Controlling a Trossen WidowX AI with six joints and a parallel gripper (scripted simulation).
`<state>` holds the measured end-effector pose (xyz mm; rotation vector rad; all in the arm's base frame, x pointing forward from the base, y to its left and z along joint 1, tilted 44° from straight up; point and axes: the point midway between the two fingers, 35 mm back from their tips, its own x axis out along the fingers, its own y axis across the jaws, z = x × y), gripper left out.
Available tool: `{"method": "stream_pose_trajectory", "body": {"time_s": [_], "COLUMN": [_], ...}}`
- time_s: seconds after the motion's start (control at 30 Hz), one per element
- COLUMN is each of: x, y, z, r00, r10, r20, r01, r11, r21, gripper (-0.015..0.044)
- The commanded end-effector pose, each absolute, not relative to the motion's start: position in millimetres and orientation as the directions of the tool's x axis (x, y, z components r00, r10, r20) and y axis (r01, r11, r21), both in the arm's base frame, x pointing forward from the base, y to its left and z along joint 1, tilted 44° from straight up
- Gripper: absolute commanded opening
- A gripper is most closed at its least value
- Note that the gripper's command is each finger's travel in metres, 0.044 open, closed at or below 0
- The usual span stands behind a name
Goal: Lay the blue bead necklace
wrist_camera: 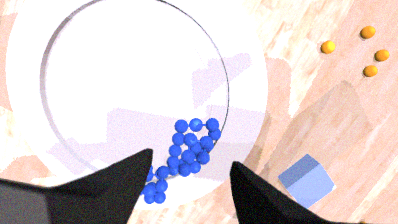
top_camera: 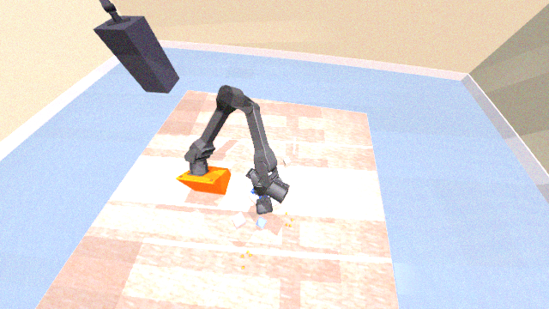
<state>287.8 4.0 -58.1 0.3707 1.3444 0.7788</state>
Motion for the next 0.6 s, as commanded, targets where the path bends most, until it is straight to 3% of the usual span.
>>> {"method": "stream_pose_trajectory", "body": {"time_s": [0.0,0.4,0.57], "x": [284.6,283.5,285.3], "y": [10.7,17.1,15.3], "z": [-64.1,-70.3,-69.2], "r00": [0.024,0.022,0.024], "r10": [0.693,0.695,0.691], "r20": [-0.72,-0.719,-0.723], "r01": [-0.275,-0.272,-0.279], "r11": [0.697,0.696,0.699], "r21": [0.662,0.664,0.659], "gripper": [0.025,0.025,0.0119]}}
